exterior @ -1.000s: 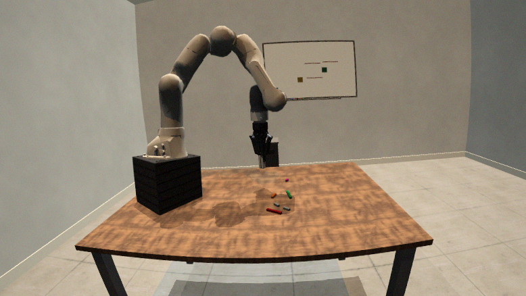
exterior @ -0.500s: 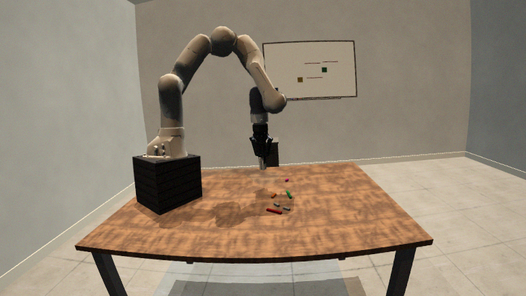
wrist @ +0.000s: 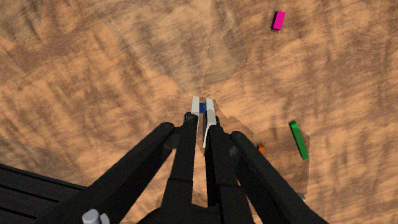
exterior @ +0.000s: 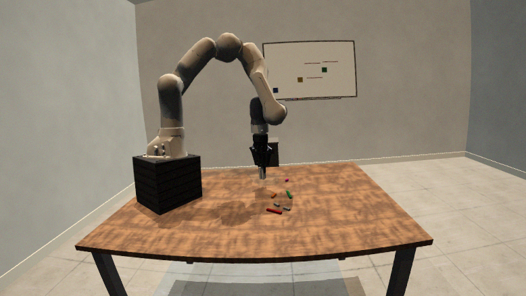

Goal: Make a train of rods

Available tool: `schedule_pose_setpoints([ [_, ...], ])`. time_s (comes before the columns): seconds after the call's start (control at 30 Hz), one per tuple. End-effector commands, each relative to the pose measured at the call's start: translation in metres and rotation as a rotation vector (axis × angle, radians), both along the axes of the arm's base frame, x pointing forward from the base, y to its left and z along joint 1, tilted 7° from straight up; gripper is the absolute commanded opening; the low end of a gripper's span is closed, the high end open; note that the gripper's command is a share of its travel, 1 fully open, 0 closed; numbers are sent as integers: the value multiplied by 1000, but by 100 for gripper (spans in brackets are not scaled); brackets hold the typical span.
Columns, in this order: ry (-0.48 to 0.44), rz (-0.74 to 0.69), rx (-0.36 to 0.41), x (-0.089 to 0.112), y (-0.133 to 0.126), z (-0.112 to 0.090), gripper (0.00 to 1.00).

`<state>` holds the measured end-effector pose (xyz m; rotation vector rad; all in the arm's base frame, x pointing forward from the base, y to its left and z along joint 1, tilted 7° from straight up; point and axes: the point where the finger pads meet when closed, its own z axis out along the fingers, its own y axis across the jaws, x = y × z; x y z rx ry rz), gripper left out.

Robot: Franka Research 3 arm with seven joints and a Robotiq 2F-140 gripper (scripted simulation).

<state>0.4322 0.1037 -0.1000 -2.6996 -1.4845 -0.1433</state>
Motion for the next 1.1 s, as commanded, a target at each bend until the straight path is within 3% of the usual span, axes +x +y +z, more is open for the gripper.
schedule_pose_setpoints([
  [0.0,-19,8,-1,7,1,-15,3],
  [0.33,-19,8,-1,8,3,-29,3],
  [1.07,-19,8,-1,8,3,-30,3],
])
